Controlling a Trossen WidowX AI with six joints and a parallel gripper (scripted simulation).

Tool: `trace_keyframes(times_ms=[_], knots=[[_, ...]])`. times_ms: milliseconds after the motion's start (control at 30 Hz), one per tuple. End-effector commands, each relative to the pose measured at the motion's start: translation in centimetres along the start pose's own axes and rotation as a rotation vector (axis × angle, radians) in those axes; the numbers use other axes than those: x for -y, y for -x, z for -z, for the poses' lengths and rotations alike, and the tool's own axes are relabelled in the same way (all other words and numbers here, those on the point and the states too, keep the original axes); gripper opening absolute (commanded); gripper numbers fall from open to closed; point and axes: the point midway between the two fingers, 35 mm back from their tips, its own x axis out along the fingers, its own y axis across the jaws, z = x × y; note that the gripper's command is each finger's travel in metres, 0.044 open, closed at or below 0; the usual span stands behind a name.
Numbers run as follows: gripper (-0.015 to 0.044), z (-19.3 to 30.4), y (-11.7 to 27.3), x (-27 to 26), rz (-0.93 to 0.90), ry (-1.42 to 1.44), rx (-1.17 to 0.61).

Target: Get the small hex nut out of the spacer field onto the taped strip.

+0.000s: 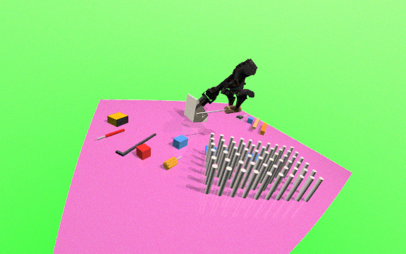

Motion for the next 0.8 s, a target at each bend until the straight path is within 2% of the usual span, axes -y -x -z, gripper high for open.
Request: trace_keyframes(times_ms=[0,767], knots=[[0.0,-2.2,0.1,-0.2,0.031,-0.146,0.036],[0.0,-13.6,-0.4,1.8,0.192,-0.895,0.224]])
